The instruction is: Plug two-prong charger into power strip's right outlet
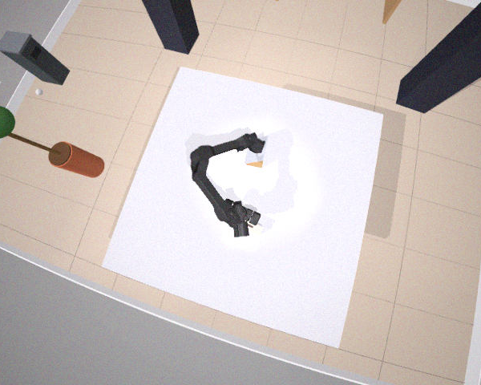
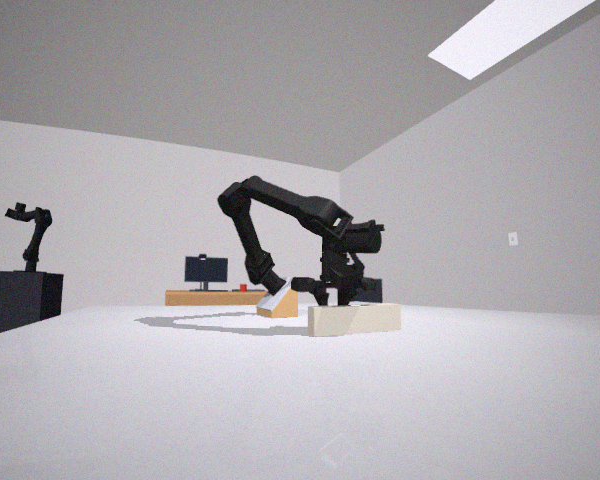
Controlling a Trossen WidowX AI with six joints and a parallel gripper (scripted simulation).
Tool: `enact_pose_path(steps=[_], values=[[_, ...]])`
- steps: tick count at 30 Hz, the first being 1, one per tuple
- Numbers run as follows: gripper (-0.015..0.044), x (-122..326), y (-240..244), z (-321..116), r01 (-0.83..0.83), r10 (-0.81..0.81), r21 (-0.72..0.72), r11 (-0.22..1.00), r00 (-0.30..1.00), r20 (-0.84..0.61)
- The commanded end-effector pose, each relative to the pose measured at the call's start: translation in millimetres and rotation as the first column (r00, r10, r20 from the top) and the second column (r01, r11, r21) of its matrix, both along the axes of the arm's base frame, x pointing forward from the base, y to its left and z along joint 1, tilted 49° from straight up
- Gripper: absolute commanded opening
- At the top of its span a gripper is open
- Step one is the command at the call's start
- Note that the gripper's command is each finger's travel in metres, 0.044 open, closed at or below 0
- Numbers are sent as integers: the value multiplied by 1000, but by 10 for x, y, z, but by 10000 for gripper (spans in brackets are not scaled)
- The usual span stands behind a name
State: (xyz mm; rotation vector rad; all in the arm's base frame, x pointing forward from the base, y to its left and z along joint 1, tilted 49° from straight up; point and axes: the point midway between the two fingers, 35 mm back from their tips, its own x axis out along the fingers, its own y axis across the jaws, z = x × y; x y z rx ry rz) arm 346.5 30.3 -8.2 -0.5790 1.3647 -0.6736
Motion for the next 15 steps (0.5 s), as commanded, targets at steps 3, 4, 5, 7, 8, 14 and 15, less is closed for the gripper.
enact_pose_path(steps=[3, 4, 5, 7, 8, 14, 15], values=[[0, 56, 15, 28, 0, 0, 1, 1000, 1000, 27], [0, 56, 16, 29, 0, 0, 1, 1000, 1000, 27], [0, 56, 17, 30, 0, 0, 1, 1000, 1000, 27], [0, 57, 18, 32, 0, 0, 1, 1000, 1000, 27], [0, 57, 19, 33, 0, 0, 1, 1000, 1000, 27], [0, 59, 24, 39, 0, 0, 1, 1000, 1000, 27], [0, 59, 25, 40, 0, 0, 1, 1000, 1000, 27]])
